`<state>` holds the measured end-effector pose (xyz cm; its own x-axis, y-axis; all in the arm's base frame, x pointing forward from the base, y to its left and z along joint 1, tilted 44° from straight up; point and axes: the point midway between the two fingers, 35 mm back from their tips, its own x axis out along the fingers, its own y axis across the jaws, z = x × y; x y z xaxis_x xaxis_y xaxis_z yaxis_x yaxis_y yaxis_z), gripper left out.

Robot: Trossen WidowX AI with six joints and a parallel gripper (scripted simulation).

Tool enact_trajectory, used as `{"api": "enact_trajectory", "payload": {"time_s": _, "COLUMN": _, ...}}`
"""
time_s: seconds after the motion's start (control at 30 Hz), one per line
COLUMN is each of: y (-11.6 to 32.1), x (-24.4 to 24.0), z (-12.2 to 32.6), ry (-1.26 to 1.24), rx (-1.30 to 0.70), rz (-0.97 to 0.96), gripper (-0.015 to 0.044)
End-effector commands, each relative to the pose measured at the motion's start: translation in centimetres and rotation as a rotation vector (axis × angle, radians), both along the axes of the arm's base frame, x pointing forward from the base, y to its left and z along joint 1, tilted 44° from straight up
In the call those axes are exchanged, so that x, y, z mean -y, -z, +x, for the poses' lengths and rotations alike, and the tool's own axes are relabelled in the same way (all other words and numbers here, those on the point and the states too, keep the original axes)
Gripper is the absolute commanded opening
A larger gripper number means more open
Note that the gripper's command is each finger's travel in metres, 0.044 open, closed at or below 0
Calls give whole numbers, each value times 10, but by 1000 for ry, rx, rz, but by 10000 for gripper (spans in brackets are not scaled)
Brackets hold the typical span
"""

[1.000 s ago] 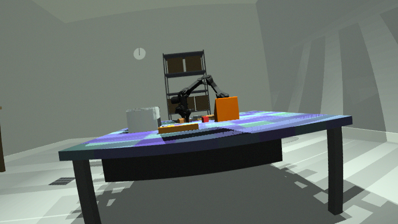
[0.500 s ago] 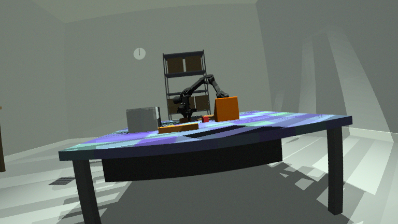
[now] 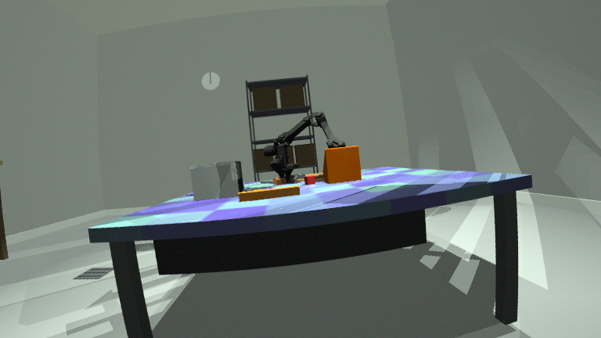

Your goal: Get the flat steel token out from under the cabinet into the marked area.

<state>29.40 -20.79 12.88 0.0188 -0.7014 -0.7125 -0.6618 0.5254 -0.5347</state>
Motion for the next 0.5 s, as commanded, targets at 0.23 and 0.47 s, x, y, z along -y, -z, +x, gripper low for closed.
{"api": "enact_trajectory", "payload": {"time_s": 0.23, "y": -7, "x": 3, "z": -7, "ry": -2, "rx": -2, "rz": -2, "gripper": 0}}
{"api": "enact_trajectory", "payload": {"time_s": 0.47, "y": -13, "x": 9, "z": -16, "ry": -1, "rx": -2, "rz": -3, "gripper": 0}}
